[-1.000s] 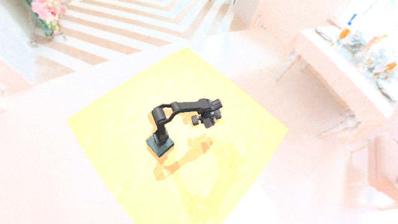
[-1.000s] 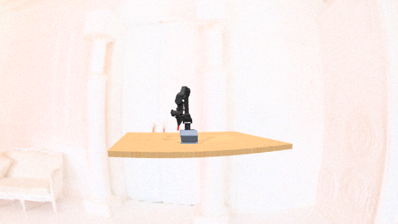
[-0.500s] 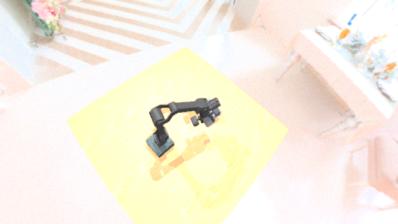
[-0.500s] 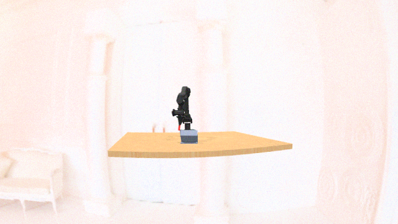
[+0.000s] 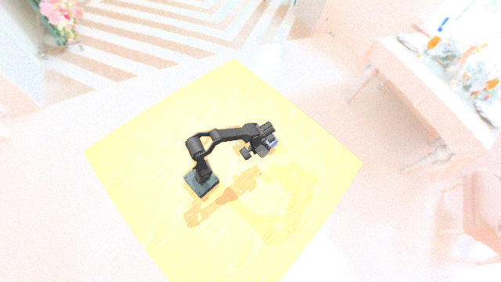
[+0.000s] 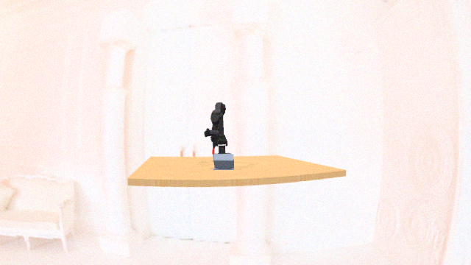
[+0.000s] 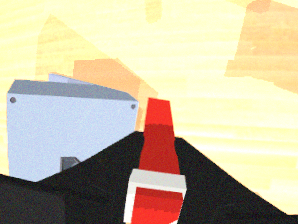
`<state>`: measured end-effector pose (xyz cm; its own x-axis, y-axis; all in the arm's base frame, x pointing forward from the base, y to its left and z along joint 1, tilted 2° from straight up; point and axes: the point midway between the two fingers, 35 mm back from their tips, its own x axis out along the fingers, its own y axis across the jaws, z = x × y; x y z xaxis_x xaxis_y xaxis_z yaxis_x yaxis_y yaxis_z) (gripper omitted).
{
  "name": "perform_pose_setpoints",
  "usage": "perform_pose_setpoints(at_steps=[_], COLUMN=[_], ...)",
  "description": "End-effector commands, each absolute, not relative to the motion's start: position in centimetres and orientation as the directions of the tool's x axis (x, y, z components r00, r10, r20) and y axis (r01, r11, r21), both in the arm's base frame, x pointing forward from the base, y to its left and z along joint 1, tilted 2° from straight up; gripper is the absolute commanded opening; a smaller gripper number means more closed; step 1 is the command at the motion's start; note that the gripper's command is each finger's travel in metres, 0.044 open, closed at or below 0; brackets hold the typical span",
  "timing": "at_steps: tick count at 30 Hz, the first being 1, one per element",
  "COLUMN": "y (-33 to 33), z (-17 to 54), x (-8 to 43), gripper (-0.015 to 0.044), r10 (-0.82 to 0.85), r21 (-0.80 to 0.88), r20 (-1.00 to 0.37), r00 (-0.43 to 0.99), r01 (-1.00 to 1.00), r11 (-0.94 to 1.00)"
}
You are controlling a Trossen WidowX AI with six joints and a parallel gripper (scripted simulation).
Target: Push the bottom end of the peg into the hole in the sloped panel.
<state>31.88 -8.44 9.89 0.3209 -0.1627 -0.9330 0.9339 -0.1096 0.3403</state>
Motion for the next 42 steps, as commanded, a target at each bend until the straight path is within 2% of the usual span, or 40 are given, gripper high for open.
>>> perform_pose_setpoints(at_steps=[1, 42], y=[-8.2, -5.9], z=[10.0, 10.3], x=[31.8, 32.2], gripper=[0.0000, 0.0000], r10=[-0.169, -0.178], r21=[0.348, 0.354], r20=[-0.927, -0.872], r00=[0.334, 0.456], r01=[0.936, 0.838], r11=[-0.059, 0.416])
